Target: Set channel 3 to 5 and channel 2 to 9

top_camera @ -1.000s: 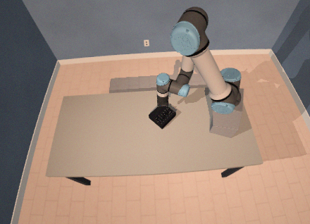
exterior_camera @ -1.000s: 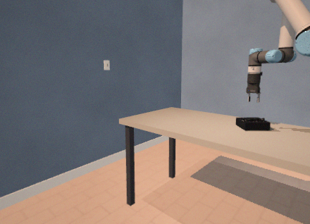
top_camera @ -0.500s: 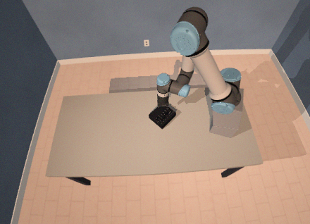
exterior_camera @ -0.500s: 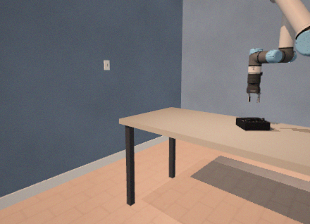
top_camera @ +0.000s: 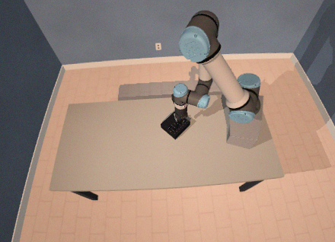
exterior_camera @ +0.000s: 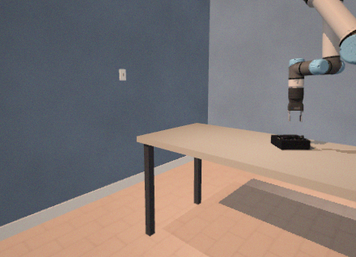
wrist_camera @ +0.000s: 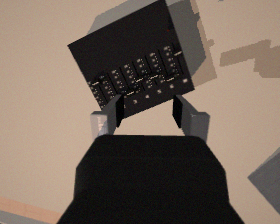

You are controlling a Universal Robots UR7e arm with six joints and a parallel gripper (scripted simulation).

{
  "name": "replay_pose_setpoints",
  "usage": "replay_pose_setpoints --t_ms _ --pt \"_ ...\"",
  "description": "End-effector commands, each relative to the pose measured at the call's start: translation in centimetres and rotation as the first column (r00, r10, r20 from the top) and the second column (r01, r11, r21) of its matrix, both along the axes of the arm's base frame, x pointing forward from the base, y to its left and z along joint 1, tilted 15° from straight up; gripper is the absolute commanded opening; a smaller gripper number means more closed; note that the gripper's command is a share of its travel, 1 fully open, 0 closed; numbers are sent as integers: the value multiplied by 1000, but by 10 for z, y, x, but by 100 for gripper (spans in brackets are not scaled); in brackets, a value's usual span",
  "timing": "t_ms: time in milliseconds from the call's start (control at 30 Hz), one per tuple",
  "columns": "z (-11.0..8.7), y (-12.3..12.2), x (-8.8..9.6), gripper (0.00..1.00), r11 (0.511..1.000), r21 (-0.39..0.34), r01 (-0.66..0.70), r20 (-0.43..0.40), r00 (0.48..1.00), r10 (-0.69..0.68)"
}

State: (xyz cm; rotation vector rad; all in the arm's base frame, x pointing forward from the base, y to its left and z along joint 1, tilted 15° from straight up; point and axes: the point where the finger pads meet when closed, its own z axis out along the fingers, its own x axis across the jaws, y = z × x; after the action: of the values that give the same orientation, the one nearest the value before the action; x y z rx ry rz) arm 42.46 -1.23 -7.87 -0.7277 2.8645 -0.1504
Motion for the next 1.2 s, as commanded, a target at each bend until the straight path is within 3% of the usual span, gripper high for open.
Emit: replay_pose_setpoints --t_ms 0,333,1167 --pt "-15 11 -15 100 975 -32 -219 -29 975 218" --pt "-26 20 -29 100 921 -50 -387 -64 921 383" --pt "-27 21 -29 100 919 -50 -392 -65 919 389"
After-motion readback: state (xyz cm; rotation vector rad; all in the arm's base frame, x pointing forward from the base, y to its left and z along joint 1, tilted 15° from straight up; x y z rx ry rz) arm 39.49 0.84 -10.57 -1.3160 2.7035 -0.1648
